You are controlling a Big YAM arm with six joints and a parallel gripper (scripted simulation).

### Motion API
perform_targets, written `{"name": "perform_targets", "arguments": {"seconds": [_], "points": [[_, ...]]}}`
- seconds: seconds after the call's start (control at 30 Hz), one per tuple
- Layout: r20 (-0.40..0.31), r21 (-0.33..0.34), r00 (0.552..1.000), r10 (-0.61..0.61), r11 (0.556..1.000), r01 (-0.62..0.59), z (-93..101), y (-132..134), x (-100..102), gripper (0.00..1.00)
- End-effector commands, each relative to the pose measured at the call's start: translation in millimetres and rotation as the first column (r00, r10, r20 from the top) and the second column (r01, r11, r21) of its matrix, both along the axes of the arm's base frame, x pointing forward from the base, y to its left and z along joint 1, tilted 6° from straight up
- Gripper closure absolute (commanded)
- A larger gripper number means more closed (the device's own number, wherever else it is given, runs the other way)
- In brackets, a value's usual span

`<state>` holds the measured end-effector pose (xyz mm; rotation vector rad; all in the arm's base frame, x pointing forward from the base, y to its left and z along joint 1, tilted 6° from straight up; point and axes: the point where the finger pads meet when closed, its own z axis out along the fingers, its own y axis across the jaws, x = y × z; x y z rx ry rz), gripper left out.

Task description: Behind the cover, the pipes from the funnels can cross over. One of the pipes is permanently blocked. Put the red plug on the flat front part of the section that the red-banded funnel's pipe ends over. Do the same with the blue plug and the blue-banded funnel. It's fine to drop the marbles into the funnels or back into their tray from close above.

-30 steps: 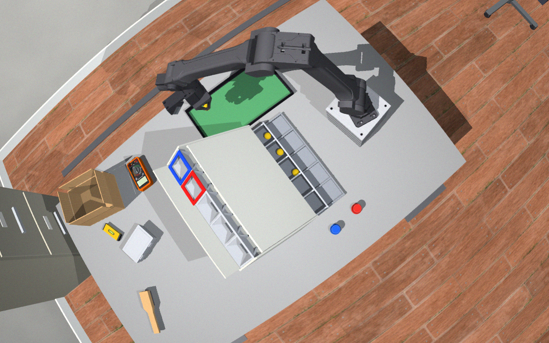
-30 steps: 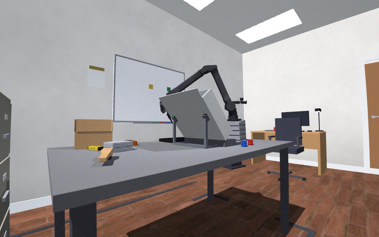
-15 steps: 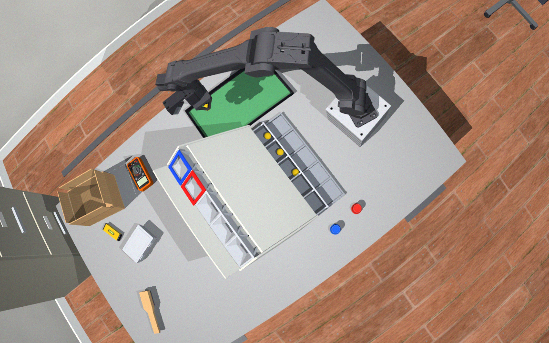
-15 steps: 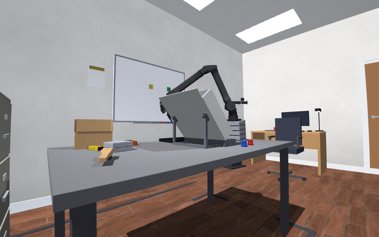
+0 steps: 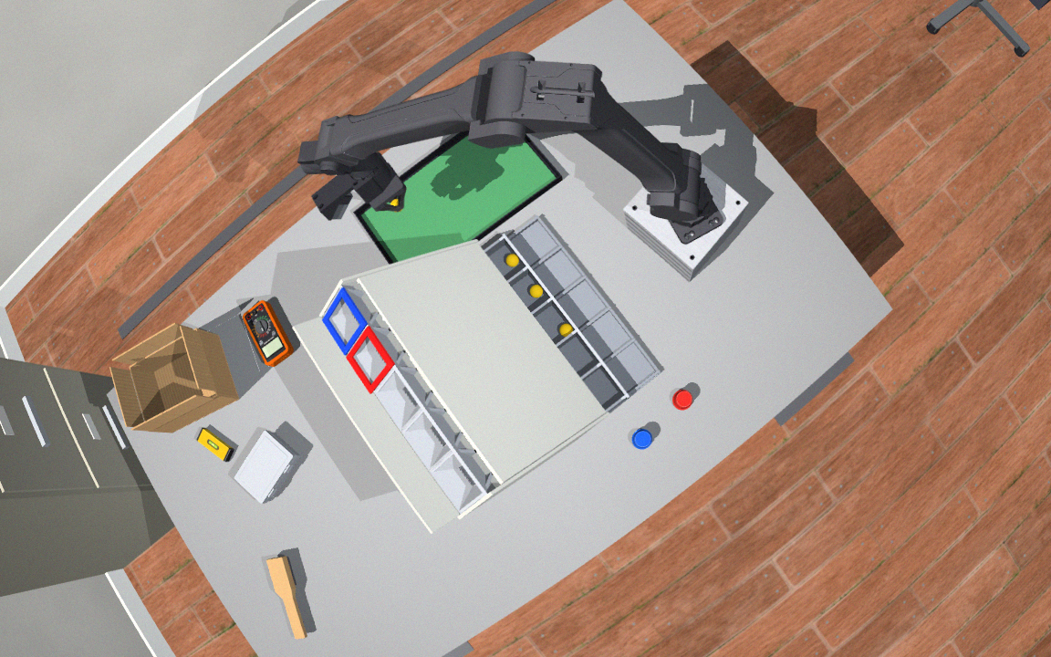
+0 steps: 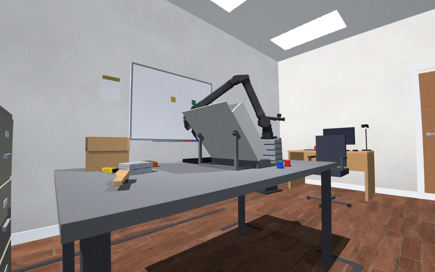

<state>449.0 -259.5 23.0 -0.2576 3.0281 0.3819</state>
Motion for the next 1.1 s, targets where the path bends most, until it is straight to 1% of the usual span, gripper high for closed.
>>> {"name": "perform_targets", "arguments": {"seconds": [0.0,1.07], "points": [[0.024,-0.015,1.000,0.001,1.000,-0.001,7.9,-15.3,13.6,1.00],[0.031,-0.020,1.000,0.004,1.000,-0.004,8.1,-18.2,16.2,1.00]]}}
